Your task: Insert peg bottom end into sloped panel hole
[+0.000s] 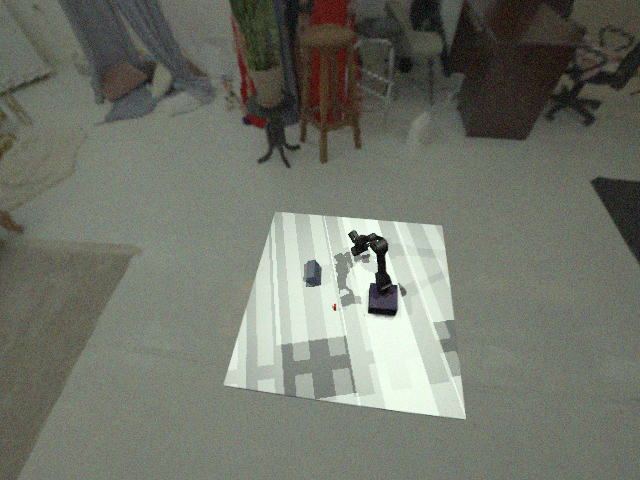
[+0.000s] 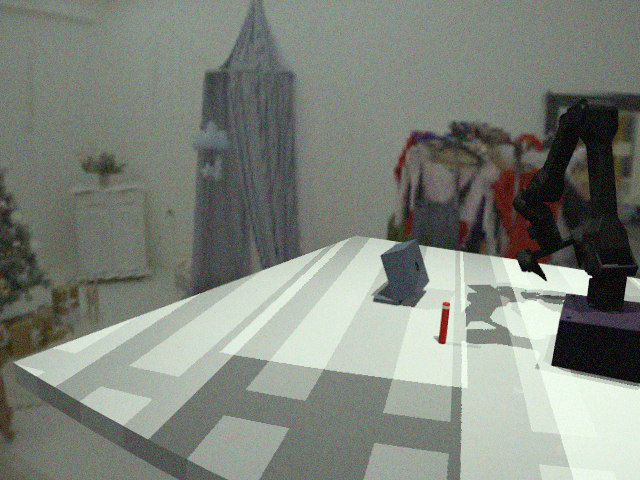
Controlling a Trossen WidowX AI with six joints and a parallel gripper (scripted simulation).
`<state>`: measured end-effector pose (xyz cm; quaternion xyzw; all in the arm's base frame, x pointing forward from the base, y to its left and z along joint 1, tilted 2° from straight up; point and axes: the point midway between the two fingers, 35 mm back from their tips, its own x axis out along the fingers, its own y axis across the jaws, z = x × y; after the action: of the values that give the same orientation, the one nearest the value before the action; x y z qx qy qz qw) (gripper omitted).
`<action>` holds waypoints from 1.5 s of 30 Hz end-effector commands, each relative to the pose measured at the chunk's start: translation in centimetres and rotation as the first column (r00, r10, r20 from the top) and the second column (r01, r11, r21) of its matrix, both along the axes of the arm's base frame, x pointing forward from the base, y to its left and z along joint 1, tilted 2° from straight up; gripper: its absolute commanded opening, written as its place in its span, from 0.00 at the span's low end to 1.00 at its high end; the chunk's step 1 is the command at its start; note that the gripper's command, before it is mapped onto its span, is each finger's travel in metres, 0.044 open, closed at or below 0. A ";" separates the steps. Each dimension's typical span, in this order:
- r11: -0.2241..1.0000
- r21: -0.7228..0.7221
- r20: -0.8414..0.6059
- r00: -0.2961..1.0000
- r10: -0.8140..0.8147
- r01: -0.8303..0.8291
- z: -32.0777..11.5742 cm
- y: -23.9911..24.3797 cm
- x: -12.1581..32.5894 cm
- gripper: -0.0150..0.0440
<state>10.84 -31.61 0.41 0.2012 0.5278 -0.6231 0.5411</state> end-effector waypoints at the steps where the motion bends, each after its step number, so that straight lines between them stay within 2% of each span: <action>1: 0.999 0.010 0.028 0.998 0.052 -0.052 0.2 0.6 2.3 1.00; 23: 0.940 0.086 0.105 0.941 0.322 -0.331 1.1 6.4 11.1 1.00; 45: 0.812 0.165 0.185 0.826 0.532 -0.560 1.9 14.6 17.8 1.00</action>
<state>27.52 -18.49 2.02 0.1393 0.5879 -0.3870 0.6966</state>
